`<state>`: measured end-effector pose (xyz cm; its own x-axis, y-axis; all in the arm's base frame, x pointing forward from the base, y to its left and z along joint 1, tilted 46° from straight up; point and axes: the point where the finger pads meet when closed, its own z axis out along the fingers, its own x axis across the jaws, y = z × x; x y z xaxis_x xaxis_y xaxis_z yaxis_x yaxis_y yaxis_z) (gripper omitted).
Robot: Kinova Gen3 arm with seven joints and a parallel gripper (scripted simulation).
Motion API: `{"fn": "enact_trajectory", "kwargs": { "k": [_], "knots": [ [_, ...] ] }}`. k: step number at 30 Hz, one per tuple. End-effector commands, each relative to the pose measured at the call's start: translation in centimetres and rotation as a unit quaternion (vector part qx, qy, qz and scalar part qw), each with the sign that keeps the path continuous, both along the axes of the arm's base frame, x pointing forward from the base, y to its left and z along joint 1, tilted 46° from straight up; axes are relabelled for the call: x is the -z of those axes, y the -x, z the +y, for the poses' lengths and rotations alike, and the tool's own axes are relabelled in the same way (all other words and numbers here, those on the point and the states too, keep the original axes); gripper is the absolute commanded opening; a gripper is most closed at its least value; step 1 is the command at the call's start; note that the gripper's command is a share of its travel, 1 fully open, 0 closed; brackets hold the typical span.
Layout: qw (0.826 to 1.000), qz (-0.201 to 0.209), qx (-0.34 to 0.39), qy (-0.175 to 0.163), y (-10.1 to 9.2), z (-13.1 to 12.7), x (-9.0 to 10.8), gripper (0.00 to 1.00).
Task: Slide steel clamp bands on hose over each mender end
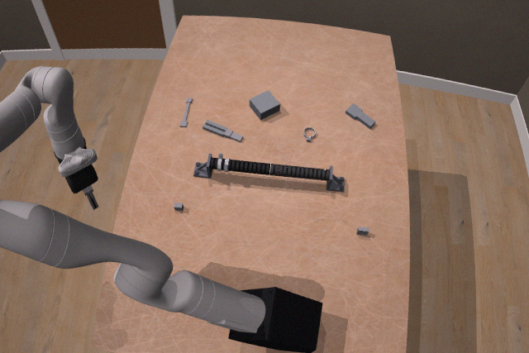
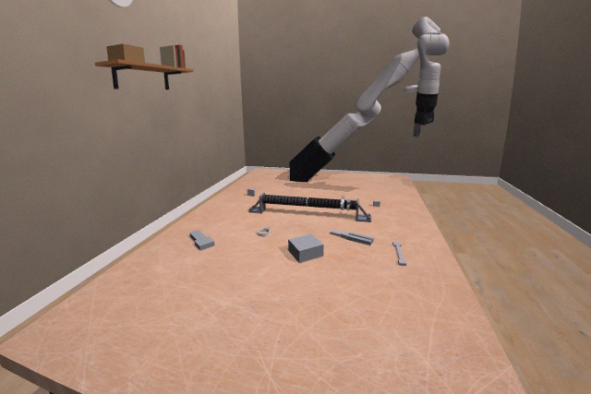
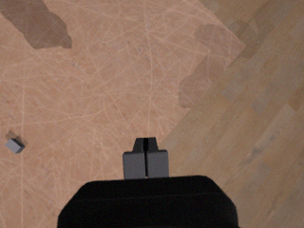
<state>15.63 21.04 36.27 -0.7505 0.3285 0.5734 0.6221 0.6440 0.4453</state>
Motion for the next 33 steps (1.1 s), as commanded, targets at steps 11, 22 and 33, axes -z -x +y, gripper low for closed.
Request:
{"fn": "enact_trajectory", "kwargs": {
  "k": [11, 22, 33],
  "knots": [
    [1.000, -0.012, -0.011, -0.006, -1.7, 0.4, 0.8, 0.00],
    [1.000, -0.016, -0.015, -0.008, -2.2, 0.5, 1.0, 0.00],
    [1.000, -0.021, -0.018, -0.010, -2.8, 0.6, 1.2, 0.00]
  ]
}}
